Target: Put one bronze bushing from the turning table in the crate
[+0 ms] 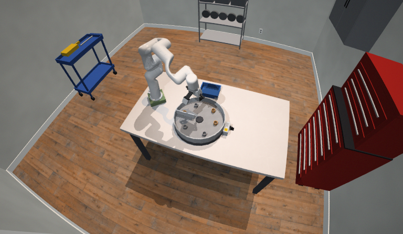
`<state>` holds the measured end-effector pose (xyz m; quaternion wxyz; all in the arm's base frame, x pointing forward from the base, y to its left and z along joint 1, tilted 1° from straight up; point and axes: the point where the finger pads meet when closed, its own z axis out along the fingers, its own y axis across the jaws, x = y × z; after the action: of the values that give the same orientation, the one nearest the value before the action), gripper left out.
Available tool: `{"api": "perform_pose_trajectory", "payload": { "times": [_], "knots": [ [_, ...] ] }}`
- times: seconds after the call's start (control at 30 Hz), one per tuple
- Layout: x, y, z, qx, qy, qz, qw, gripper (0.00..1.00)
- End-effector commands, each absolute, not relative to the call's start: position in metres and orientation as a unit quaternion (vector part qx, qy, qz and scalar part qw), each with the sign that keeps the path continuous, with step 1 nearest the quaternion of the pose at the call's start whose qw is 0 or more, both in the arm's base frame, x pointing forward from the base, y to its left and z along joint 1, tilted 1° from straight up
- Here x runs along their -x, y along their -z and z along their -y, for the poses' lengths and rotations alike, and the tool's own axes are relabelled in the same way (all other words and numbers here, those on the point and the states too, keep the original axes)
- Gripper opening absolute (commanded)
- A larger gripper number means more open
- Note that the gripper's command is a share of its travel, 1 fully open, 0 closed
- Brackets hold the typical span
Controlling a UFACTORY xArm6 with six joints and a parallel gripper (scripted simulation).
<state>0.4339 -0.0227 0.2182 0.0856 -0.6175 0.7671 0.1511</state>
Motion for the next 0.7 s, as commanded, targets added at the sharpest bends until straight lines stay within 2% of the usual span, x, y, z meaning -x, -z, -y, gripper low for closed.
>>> {"api": "perform_pose_trajectory", "payload": {
  "times": [0.0, 0.33, 0.67],
  "knots": [
    [-0.404, -0.21, 0.038, 0.661, -0.085, -0.742, 0.067, 1.0],
    [-0.359, -0.193, 0.061, 0.739, -0.003, -0.673, 0.016, 1.0],
    [-0.358, -0.193, 0.062, 0.742, 0.0, -0.671, 0.015, 1.0]
  ]
}}
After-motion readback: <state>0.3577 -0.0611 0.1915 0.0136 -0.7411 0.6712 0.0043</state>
